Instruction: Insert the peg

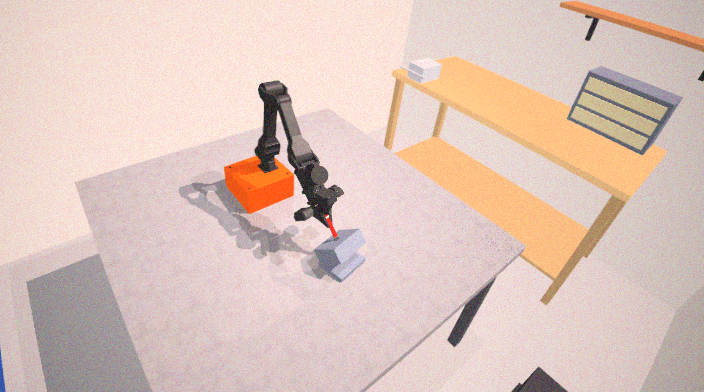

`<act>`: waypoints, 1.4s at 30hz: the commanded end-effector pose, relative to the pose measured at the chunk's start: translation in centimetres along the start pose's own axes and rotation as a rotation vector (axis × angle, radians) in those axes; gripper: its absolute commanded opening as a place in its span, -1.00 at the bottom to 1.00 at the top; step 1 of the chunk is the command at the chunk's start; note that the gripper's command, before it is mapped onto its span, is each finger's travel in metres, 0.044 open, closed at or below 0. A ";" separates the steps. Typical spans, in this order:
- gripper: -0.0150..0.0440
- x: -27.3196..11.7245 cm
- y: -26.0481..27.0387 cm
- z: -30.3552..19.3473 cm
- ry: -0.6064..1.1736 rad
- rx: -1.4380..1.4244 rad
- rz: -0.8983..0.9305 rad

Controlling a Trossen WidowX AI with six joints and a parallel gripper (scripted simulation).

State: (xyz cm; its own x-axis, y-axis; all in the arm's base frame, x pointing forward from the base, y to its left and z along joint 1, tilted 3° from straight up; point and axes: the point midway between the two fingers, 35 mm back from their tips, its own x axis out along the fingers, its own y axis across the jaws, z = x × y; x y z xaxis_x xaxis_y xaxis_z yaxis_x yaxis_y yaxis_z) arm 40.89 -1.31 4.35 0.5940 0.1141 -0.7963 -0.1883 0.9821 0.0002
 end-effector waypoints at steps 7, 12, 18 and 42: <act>-0.49 0.5 0.0 0.3 -0.006 -0.003 0.000; -0.49 0.8 0.0 0.2 -0.006 -0.003 0.000; -0.49 1.2 0.0 0.2 -0.007 -0.003 0.000; -0.49 2.6 -0.1 0.1 -0.007 -0.003 0.000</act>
State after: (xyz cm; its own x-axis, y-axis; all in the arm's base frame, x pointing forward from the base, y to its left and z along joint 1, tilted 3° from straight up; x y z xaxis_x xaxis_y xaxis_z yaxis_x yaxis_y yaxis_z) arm 42.21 -1.04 2.46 0.5963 0.1193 -0.7938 -0.1967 0.9805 -0.0003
